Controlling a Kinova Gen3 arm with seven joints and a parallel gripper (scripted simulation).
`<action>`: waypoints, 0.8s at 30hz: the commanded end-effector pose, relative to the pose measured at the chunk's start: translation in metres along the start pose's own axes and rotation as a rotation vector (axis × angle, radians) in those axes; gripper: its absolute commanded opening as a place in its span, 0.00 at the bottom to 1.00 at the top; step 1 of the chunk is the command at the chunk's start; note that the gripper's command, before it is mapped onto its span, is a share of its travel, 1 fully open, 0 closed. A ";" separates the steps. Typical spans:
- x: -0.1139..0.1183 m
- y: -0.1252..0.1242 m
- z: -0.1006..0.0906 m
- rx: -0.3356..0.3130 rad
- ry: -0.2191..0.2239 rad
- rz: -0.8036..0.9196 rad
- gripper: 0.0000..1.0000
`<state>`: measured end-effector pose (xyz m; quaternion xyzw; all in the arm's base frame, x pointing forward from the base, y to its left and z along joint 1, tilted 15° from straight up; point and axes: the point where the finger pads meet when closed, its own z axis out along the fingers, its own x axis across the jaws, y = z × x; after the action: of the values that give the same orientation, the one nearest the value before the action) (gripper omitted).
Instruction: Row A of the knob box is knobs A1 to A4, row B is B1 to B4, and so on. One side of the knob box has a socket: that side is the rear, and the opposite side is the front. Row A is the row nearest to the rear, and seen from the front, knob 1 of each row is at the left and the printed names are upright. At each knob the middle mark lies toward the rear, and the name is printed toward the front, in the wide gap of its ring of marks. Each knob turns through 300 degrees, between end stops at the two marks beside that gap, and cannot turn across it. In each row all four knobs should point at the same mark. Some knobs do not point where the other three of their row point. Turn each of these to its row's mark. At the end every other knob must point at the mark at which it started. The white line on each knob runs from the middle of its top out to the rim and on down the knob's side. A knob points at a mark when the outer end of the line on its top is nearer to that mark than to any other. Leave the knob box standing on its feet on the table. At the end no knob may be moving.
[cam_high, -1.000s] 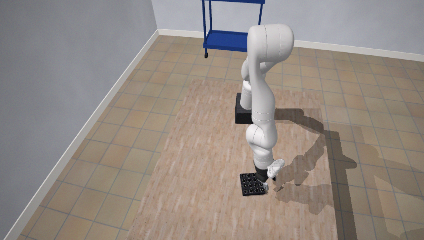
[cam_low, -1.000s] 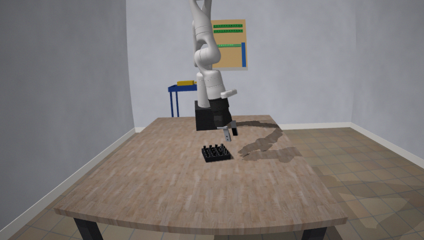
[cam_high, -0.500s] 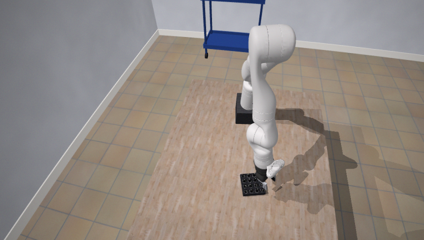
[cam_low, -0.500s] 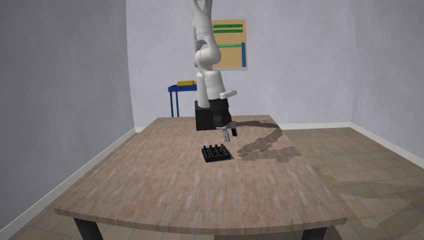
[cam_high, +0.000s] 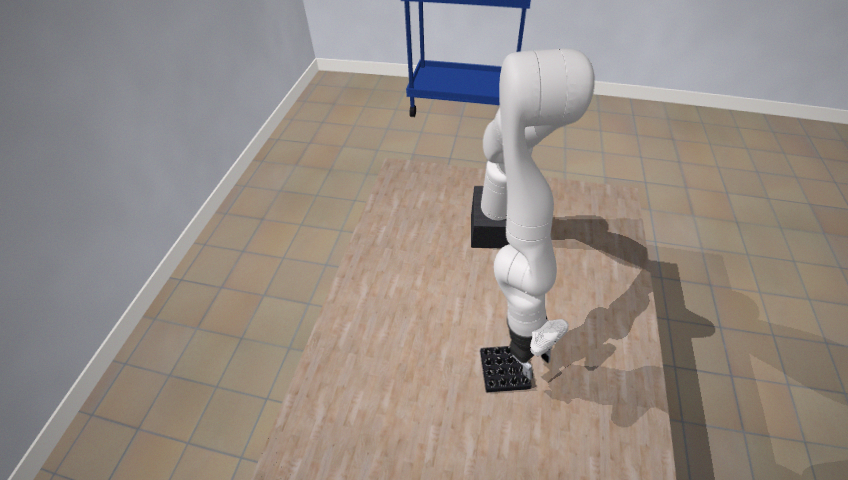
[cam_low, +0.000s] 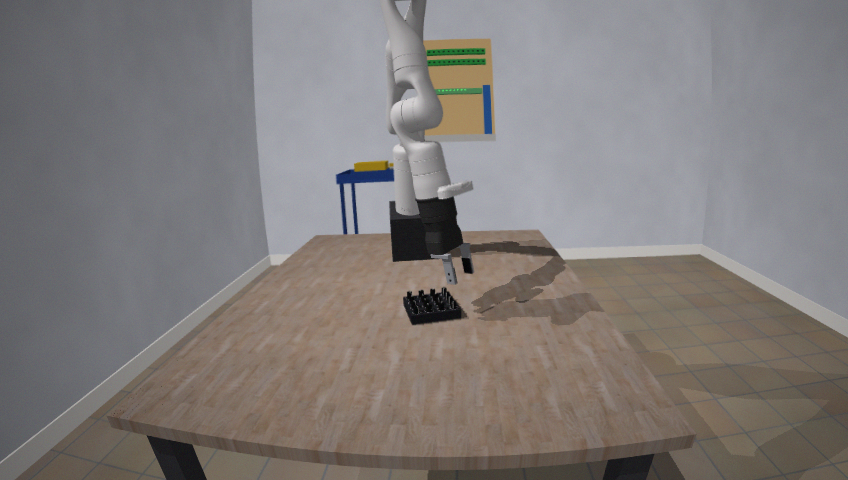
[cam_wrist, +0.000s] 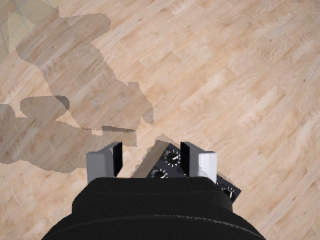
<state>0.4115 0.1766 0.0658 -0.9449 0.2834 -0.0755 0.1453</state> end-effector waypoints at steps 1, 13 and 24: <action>-0.001 0.003 0.002 -0.006 0.000 0.021 1.00; 0.000 0.008 0.003 -0.013 0.011 0.075 1.00; 0.001 0.012 0.004 -0.020 0.021 0.127 1.00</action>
<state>0.4091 0.1711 0.0613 -0.9320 0.3255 -0.0752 0.1407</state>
